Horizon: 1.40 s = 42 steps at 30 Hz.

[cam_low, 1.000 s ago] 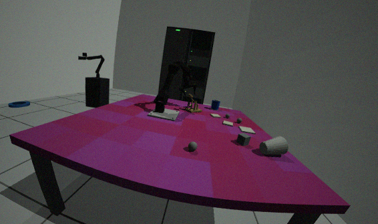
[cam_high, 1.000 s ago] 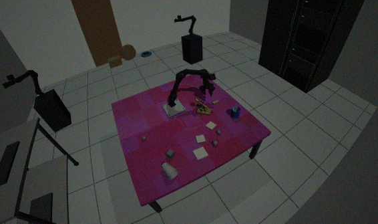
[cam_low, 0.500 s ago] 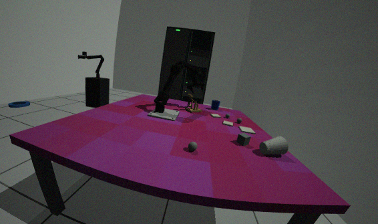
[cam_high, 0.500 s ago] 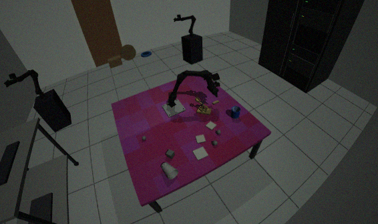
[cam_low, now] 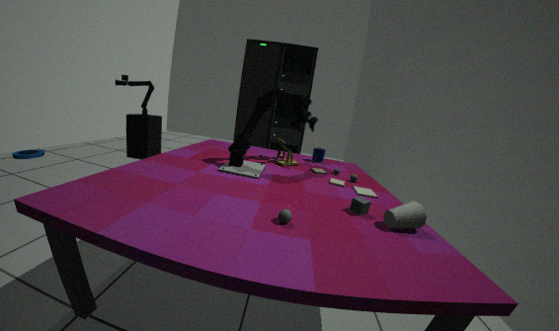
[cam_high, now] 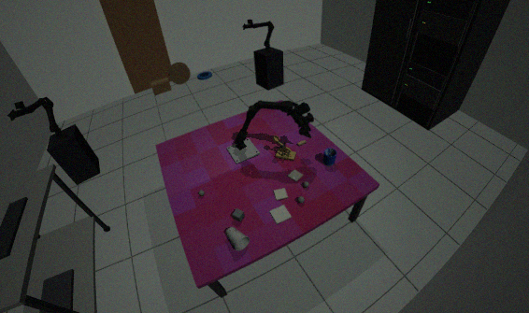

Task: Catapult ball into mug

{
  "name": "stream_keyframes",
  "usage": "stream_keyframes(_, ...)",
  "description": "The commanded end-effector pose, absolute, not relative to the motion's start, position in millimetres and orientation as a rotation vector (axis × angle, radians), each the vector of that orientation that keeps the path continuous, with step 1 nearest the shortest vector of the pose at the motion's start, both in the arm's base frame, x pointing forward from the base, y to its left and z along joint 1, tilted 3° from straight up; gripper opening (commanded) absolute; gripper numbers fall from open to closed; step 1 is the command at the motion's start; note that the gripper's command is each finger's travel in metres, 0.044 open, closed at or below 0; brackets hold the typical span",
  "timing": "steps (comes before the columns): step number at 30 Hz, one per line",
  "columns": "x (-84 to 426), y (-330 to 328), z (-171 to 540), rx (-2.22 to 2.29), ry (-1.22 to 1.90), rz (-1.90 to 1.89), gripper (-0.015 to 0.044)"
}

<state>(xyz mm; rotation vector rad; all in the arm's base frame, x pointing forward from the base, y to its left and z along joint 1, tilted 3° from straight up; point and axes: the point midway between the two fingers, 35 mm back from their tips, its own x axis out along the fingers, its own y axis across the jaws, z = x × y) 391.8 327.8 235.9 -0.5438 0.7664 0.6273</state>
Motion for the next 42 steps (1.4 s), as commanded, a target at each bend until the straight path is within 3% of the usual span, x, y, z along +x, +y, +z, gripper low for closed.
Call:
stream_keyframes(1, 411, 323, 250, -0.441, 0.728, 0.603, 0.0440)
stream_keyframes(7, 435, 311, 273, -0.319, 0.669, 0.570, 0.0440)
stream_keyframes(42, 434, 310, 275, -0.324, 0.666, 0.567, 0.0440)
